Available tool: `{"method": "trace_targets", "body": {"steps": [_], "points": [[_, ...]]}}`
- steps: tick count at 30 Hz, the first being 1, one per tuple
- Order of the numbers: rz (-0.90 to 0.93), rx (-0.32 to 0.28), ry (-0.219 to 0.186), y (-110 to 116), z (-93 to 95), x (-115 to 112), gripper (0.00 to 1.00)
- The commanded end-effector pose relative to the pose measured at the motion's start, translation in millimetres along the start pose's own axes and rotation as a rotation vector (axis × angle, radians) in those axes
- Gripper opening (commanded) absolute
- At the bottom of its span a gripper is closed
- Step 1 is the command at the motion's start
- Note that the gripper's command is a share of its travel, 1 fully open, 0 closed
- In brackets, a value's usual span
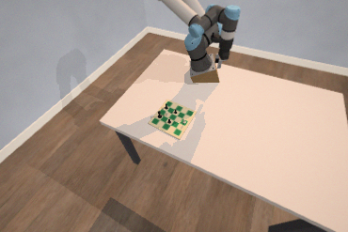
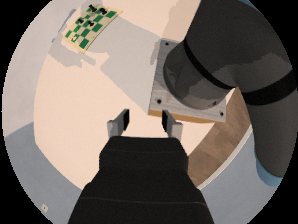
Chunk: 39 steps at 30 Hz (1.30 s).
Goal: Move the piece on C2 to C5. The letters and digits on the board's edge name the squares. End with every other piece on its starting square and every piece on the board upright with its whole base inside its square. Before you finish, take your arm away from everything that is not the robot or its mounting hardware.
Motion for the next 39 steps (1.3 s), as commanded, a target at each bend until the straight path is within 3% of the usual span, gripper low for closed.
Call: {"method": "trace_targets", "body": {"steps": [1, 25, 39], "points": [[0.0, -0.001, 0.0, 0, -0.2, 0, 1.0], [0.005, 0.0, 0.001, 0, -1.3, -1, 1.0], [0.063, 0.013, 0.023, 3, -14.1, -16, 1.0]]}}
Point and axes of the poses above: the point where the finger pads meet when closed, its own z axis out along the fingers, its own x axis across the jaws, y = z × x, the point moved 1 cm from there along -z, back along the fingers, and after that the axes turned 14 degrees about z, right-handed, at the moved point
